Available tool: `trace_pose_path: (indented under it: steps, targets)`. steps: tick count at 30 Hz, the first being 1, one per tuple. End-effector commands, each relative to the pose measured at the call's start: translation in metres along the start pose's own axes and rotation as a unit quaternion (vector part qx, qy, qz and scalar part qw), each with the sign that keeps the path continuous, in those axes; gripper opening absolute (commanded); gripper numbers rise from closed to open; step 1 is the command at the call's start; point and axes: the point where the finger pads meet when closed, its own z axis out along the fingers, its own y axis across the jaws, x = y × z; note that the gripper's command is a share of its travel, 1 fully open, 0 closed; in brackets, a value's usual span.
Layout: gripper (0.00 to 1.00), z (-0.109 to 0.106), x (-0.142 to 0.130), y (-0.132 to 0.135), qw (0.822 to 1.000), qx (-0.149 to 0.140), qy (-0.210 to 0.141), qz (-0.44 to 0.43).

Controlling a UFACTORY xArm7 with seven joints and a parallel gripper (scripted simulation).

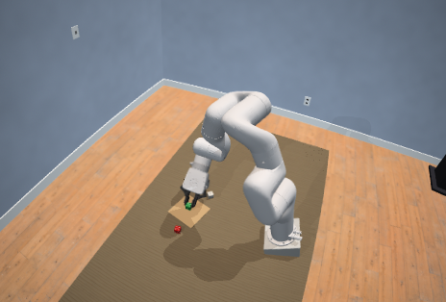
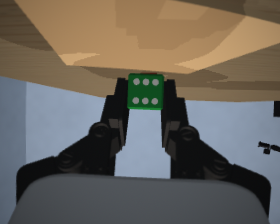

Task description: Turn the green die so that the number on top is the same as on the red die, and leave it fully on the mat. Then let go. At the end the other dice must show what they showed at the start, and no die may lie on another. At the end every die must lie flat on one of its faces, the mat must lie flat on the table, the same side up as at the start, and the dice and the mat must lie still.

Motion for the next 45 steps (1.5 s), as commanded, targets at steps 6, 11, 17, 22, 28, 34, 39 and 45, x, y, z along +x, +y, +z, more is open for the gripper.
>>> trace_pose_path:
  steps: [6, 11, 17, 22, 28, 34, 39, 45]
  targets:
    - [0.21, 0.0051, 0.0062, -0.0016, 1.000, 0.001, 0.001, -0.001]
    - [0.21, 0.0071, 0.0083, -0.0016, 1.000, 0.001, 0.001, -0.001]
    - [0.21, 0.0079, 0.0090, -0.0016, 1.000, 0.001, 0.001, -0.001]
    - [0.21, 0.0080, 0.0092, -0.0016, 1.000, 0.001, 0.001, -0.001]
    - [0.21, 0.0080, 0.0092, -0.0016, 1.000, 0.001, 0.001, -0.001]
    - [0.21, 0.0080, 0.0092, -0.0016, 1.000, 0.001, 0.001, -0.001]
    - [0.21, 0.0080, 0.0092, -0.0016, 1.000, 0.001, 0.001, -0.001]
    - [0.21, 0.0080, 0.0092, -0.0016, 1.000, 0.001, 0.001, -0.001]
